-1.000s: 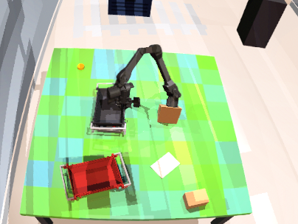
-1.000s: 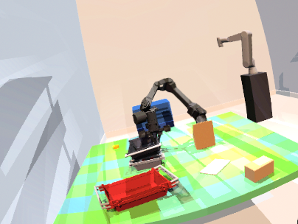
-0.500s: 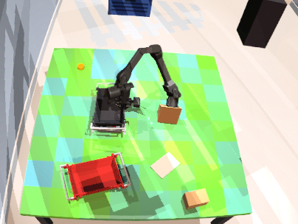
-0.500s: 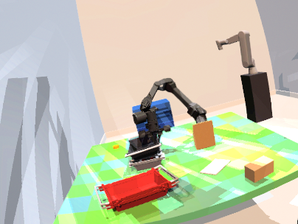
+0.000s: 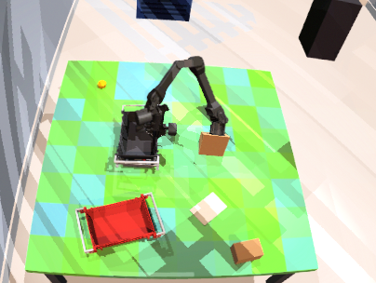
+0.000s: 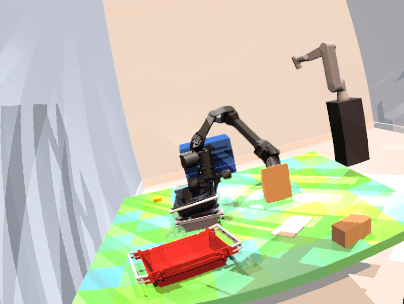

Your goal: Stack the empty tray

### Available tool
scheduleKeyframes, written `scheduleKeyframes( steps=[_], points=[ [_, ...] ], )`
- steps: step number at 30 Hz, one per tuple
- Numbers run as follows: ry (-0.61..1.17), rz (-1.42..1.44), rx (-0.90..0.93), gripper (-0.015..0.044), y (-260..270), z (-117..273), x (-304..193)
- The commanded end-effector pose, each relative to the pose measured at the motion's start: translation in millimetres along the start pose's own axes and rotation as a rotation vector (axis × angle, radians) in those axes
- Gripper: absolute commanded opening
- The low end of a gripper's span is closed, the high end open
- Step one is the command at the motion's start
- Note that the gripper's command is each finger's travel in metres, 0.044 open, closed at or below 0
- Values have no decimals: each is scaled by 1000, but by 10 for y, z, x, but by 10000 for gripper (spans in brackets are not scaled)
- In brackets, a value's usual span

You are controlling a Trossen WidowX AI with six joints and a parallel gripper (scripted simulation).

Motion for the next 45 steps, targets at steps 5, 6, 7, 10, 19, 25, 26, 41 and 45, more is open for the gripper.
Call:
scheduleKeyframes(
  steps=[5, 6, 7, 10, 19, 25, 26, 41, 45],
  points=[
    [-1, 0, -2, 0, -4, -15, 4],
    [-1, 1, -4, 0, -8, -29, 7],
    [-2, 1, -7, 0, -13, -44, 11],
    [-5, 3, -16, 0, -32, -109, 27],
    [-5, 4, -20, 0, -39, -129, 32],
    [-5, 4, -20, 0, -39, -129, 32],
    [-5, 4, -20, 0, -39, -129, 32],
    [-5, 4, -20, 0, -39, -129, 32],
    [-5, 4, -20, 0, -39, -129, 32]
  ],
)
Point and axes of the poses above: the point midway between the two fingers, 35 mm back from their tips, its own z axis back along the fingers, its own y axis across the jaws, x = y × z, the point moved 2 cm from there along z, back along the fingers, and after that the axes turned 13 degrees about -z, right-handed, at the moved point
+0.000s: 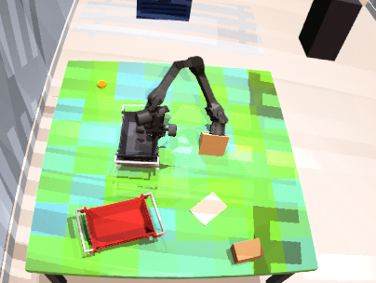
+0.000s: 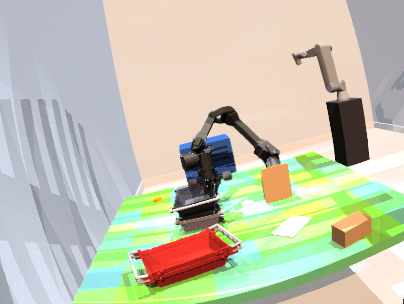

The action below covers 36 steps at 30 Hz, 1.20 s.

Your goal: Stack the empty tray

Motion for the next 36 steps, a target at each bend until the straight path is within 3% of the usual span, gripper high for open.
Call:
scheduleKeyframes(
  steps=[1, 33, 36],
  points=[
    [-9, 5, -26, 0, -35, -59, 33],
    [-9, 5, -26, 0, -35, -59, 33],
    [-9, 5, -26, 44, -35, -59, 33]
  ],
)
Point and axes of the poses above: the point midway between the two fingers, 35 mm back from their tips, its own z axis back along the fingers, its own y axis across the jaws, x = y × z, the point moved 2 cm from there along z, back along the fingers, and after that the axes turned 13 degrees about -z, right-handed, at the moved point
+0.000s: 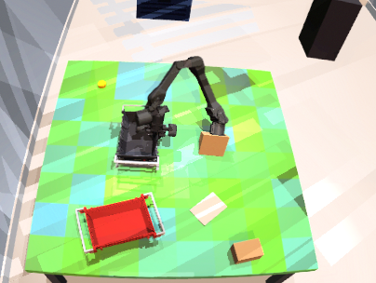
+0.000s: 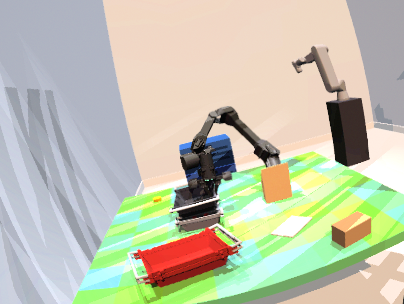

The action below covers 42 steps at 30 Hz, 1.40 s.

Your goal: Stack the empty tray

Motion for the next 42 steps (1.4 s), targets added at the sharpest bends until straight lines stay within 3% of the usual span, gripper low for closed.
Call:
scheduleKeyframes(
  steps=[1, 27, 35, 42],
  points=[
    [-8, 5, -26, 59, -35, -57, 32],
    [-8, 5, -26, 440, -35, -57, 32],
    [-9, 1, -22, 440, -21, -22, 31],
    [-2, 4, -24, 440, 28, 368, -6]
  ],
)
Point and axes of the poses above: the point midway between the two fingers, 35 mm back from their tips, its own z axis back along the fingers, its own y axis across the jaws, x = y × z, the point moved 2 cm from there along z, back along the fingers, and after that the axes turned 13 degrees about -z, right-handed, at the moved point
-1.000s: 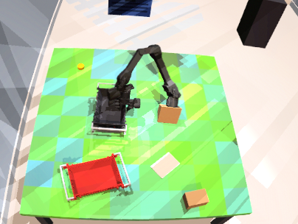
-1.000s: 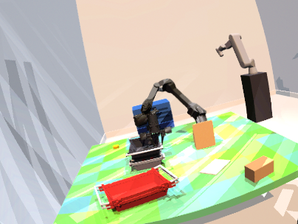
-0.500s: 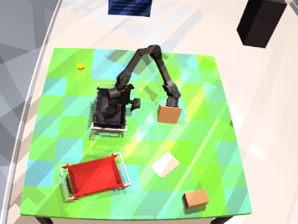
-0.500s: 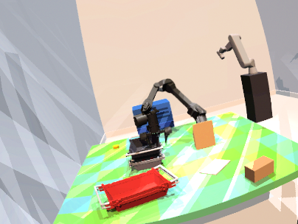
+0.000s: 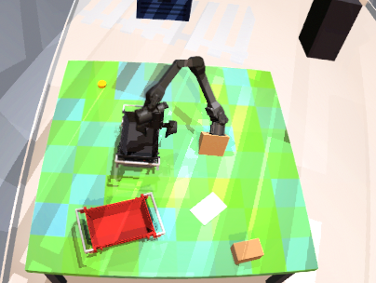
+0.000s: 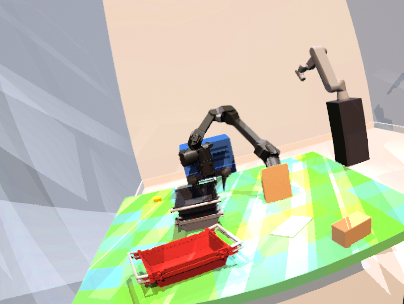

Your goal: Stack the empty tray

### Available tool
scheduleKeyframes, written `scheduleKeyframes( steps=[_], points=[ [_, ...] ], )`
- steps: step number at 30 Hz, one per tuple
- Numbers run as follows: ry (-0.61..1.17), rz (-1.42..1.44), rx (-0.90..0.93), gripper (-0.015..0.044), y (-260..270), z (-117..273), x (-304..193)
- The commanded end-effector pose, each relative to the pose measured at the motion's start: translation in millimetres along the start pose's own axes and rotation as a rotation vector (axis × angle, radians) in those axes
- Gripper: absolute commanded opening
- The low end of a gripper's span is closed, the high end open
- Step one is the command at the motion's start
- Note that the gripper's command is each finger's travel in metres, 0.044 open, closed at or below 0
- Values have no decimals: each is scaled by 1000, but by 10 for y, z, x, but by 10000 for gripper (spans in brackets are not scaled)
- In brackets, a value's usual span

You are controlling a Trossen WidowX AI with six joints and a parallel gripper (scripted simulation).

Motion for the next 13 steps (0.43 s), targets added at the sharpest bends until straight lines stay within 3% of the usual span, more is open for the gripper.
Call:
scheduleKeyframes(
  steps=[1, 9, 13],
  points=[
    [11, -6, 5, 440, 19, 231, -18],
    [9, -4, 2, 440, -21, 791, 14],
    [7, 0, 4, 440, -70, 794, 19]
  ],
)
Point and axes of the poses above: the point midway between the two fingers, 35 mm back from their tips, its own z axis back along the fingers, its own y axis across the jaws, x = y × z, the point moved 2 cm from there along z, back along the fingers, and after that the axes turned 13 degrees about -z, right-handed, at the moved point
